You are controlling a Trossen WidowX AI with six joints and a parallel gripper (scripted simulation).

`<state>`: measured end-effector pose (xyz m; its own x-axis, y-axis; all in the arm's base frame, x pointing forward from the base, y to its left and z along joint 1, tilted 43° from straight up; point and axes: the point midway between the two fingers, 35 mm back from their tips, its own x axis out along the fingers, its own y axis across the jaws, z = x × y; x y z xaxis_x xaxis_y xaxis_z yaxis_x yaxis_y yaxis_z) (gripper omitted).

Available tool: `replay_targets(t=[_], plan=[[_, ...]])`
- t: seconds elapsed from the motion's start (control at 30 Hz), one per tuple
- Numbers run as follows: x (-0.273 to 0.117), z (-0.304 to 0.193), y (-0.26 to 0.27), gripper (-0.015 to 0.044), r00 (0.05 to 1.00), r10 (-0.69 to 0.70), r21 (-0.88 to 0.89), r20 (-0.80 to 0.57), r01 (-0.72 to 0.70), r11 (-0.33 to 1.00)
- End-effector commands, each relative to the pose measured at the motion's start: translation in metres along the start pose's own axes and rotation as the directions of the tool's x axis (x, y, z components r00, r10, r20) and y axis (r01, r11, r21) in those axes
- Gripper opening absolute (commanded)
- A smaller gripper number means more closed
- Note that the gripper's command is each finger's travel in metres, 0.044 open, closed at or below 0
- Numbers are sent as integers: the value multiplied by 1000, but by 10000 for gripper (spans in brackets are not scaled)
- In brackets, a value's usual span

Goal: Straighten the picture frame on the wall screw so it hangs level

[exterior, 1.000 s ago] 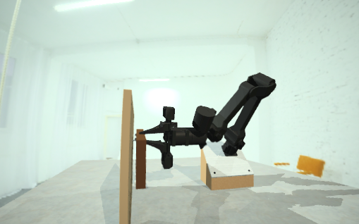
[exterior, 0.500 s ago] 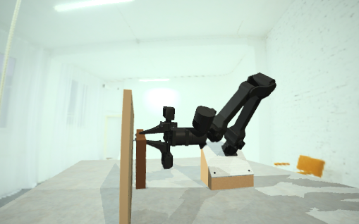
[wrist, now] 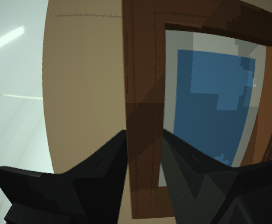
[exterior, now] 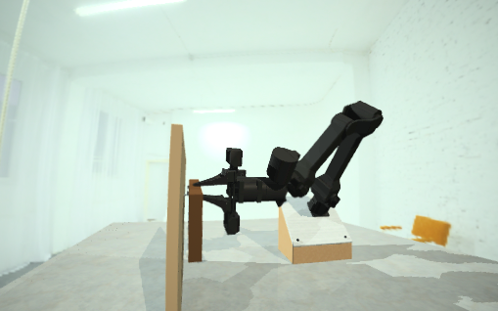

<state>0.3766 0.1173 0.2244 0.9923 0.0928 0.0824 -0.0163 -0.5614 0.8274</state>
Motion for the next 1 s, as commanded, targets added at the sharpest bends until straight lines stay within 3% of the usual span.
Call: replay_targets(t=[0.0,0.97], plan=[[0,1,2,0,1000,9,8,2,-9,1000],[0,7,1,0,1000,9,8,2,-9,1000]])
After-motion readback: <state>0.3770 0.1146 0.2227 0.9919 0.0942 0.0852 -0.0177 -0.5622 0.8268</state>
